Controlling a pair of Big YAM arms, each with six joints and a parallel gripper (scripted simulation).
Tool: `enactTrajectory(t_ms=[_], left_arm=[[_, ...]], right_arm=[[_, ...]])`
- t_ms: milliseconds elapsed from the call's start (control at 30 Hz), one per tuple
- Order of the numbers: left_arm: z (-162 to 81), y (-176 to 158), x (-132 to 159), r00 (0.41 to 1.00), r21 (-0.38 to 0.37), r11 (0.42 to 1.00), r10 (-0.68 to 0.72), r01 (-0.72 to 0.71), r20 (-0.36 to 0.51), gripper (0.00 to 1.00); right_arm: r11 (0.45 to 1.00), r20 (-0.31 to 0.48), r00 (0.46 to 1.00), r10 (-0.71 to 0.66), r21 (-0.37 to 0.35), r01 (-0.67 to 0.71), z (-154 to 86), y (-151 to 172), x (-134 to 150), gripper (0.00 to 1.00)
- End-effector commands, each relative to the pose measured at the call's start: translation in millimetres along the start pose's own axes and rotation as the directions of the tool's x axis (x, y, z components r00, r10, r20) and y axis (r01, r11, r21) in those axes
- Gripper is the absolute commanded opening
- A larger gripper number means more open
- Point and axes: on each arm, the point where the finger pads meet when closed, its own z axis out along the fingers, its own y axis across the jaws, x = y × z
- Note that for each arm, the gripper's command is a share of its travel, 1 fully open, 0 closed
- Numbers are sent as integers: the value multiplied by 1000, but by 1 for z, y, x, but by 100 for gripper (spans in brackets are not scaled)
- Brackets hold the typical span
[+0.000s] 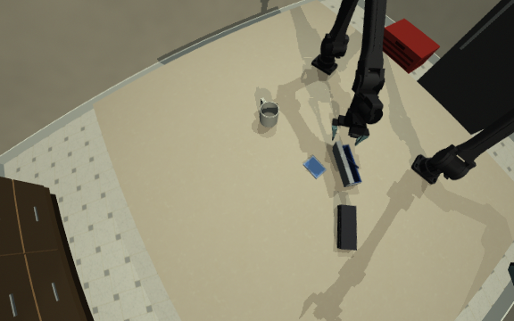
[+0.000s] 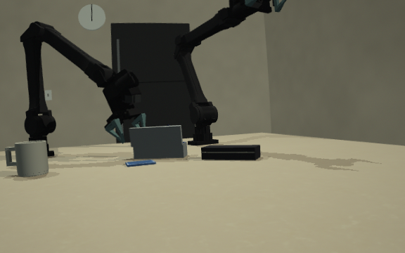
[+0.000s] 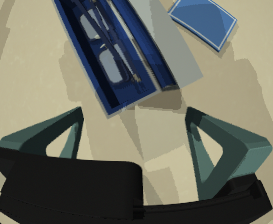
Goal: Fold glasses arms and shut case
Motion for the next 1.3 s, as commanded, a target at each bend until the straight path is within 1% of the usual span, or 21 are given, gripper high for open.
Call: enactTrajectory(t_ms=[0, 267, 400, 467, 500, 533, 567, 833, 967, 1033, 1067, 1100, 1167, 1233, 1267], left_arm=[[-5, 7, -7, 1000, -14, 1000, -4, 4, 14, 100], [-5, 7, -7, 1000, -14, 1000, -4, 4, 14, 100], [-5, 7, -7, 1000, -14, 1000, -4, 4, 14, 100], [-5, 7, -7, 1000, -14, 1000, -4, 4, 14, 100], [-5, 7, -7, 1000, -14, 1000, -4, 4, 14, 100], [-5, 7, -7, 1000, -14, 1000, -4, 4, 14, 100], [-5, 7, -7, 1000, -14, 1000, -4, 4, 14, 100], [-5, 7, -7, 1000, -14, 1000, -4, 4, 14, 100], [-5, 7, -7, 1000, -14, 1000, -4, 4, 14, 100], [-5, 7, -7, 1000, -14, 1000, -4, 4, 14, 100], [-5, 7, -7, 1000, -14, 1000, -4, 4, 14, 100], [-5, 7, -7, 1000, -14, 1000, -4, 4, 14, 100], [-5, 7, -7, 1000, -14, 1000, -4, 4, 14, 100], [-5, 7, -7, 1000, -14, 1000, -4, 4, 14, 100], [-5, 7, -7, 1000, -14, 1000, -4, 4, 14, 100]], right_arm=[[998, 52, 997, -64, -24, 66, -8, -2, -12, 96], [980, 99, 978, -184, -63, 191, -8, -7, -5, 96], [963, 137, 960, -244, -78, 256, -12, -9, -3, 96], [963, 137, 960, -244, -78, 256, -12, -9, -3, 96], [959, 131, 957, -260, -81, 272, -7, -10, 0, 96], [955, 138, 952, -273, -84, 286, -7, -10, 1, 96], [949, 161, 944, -288, -86, 304, -13, -10, -1, 96], [889, 238, 877, -418, -92, 449, -16, -15, 7, 96], [869, 273, 852, -448, -94, 487, -21, -15, 8, 96], [869, 273, 852, -448, -94, 487, -21, -15, 8, 96], [866, 267, 852, -451, -100, 490, -15, -13, 7, 96], [870, 247, 861, -446, -106, 481, -9, -17, 16, 96], [874, 242, 866, -437, -115, 473, -9, -15, 18, 96], [890, 237, 881, -409, -108, 442, -18, -19, 18, 96], [891, 235, 882, -408, -110, 441, -18, -19, 18, 96]])
